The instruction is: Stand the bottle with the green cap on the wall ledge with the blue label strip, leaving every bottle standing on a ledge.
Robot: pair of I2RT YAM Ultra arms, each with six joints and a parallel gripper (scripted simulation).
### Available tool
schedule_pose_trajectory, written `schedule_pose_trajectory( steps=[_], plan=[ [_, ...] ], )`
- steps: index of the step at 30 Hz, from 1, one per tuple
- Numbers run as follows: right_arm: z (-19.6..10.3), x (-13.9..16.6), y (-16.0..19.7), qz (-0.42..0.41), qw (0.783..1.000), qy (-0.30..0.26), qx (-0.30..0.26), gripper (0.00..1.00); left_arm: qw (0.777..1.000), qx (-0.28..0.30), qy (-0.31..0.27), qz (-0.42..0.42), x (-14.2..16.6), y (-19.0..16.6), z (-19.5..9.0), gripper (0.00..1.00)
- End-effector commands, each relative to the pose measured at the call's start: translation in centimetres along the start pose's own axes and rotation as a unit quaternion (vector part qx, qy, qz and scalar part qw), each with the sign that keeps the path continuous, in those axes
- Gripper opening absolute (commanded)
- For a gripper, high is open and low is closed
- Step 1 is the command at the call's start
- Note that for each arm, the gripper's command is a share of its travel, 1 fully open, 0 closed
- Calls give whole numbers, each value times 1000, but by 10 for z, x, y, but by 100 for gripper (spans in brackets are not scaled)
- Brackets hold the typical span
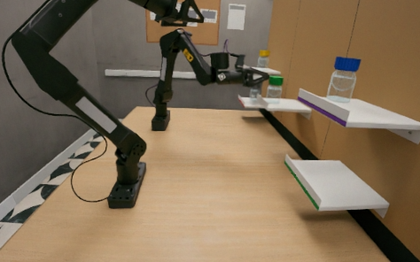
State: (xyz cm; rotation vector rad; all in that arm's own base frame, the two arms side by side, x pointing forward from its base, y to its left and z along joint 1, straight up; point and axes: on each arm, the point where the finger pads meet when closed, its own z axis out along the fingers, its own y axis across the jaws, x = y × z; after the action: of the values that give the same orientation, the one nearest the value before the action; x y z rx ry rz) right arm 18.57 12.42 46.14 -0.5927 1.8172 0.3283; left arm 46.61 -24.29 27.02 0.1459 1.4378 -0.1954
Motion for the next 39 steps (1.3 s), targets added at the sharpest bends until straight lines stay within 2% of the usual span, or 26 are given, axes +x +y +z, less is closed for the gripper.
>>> schedule_pose_trajectory(
  steps=[1, 6, 18, 20, 26, 39],
  plan=[
    [2, -1, 1, 3, 1000, 4, -1, 89, 1000, -3, -21, 5, 4, -1, -9, 94],
    [2, -1, 1, 3, 1000, 4, -1, 89, 1000, 1, -5, 12, 17, -2, -14, 94],
    [2, -1, 1, 3, 1000, 4, -1, 89, 1000, 1, -10, 9, 13, -3, -12, 94],
    [2, -1, 1, 3, 1000, 4, -1, 89, 1000, 0, -20, 3, 1, -1, -8, 94],
    [2, -1, 1, 3, 1000, 4, -1, 89, 1000, 1, -14, 6, -6, 0, 1, 94],
    [2, -1, 1, 3, 1000, 4, -1, 89, 1000, 2, -6, 7, 2, 0, 19, 94]
  ],
)
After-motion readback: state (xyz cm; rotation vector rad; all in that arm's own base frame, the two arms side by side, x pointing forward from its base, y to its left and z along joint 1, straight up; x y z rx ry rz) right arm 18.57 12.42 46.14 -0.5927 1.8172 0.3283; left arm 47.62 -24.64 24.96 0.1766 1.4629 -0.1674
